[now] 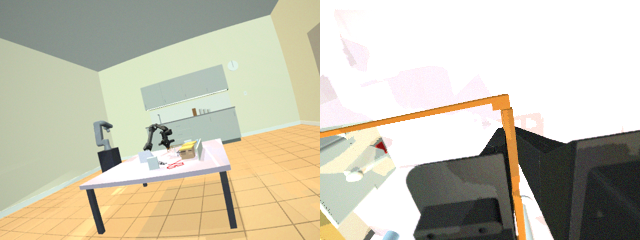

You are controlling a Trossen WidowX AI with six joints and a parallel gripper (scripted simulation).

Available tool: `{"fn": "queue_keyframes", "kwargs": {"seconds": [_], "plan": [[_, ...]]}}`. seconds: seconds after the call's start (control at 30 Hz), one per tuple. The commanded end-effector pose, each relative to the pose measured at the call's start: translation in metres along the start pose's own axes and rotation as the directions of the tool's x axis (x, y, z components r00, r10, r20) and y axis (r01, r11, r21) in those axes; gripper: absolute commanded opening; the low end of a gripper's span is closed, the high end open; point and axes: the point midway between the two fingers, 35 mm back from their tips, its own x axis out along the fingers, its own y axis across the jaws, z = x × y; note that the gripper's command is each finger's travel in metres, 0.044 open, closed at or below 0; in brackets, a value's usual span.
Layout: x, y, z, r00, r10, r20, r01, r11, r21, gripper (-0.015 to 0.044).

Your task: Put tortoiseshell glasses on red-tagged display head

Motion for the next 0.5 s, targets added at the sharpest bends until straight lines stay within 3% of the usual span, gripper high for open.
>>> {"fn": "queue_keyframes", "kwargs": {"seconds": [0.0, 0.47], "plan": [[0.0053, -0.0013, -0.0009, 1.000, -0.004, -0.006, 0.004, 1.000, 0.005, 0.0000], [0.0112, 0.0029, -0.0017, 1.000, -0.003, -0.006, 0.003, 1.000, 0.005, 0.0000]]}}
